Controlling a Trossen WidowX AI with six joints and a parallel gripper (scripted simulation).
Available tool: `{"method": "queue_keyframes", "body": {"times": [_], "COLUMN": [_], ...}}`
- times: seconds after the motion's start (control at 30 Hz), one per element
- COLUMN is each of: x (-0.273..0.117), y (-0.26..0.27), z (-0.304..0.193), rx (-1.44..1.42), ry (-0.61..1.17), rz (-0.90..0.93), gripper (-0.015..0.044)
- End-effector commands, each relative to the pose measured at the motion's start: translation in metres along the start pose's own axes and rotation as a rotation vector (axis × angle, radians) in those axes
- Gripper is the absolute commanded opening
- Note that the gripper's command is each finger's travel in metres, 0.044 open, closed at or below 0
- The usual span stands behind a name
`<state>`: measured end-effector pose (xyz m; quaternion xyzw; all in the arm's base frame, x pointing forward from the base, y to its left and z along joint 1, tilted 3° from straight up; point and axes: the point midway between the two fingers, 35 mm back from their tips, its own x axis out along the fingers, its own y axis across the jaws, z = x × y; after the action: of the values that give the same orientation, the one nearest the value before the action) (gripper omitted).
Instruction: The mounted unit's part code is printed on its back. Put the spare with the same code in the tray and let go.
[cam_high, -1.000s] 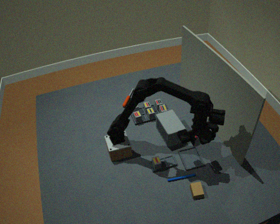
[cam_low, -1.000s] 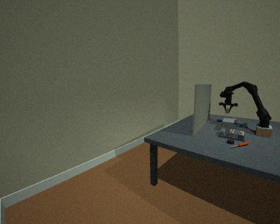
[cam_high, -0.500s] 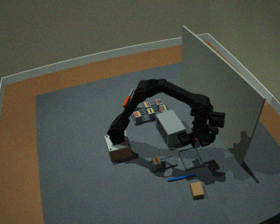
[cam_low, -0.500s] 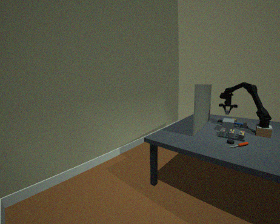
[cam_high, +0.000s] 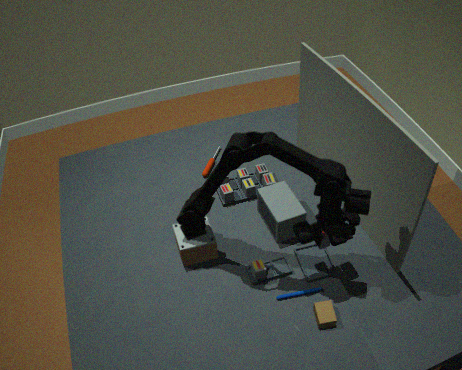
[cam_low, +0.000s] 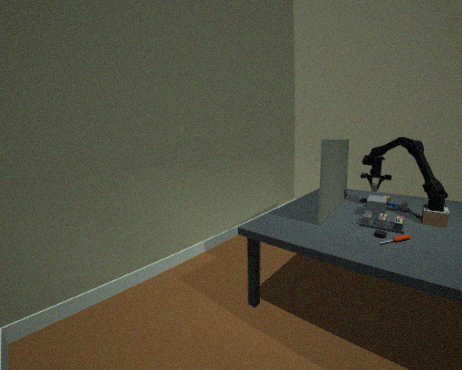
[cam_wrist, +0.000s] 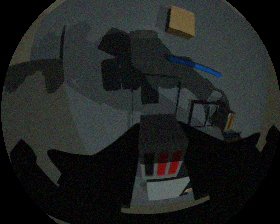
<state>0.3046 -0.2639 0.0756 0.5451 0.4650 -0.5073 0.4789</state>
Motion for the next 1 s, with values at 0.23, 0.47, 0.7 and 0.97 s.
{"method": "queue_keyframes", "body": {"times": [0.23,0.47,0.7,0.97], "x": [0.011,0.018,0.025,0.033], "y": [0.0,0.0,0.0,0.0], "z": [0.0,0.0,0.0,-0.001], "rx": [0.0,0.0,0.0,0.0], "ry": [0.003,0.003,0.003,0.003], "rz": [-0.001,-0.001,-0.001,-0.001], "gripper": [0.0,0.0,0.0,0.0]}}
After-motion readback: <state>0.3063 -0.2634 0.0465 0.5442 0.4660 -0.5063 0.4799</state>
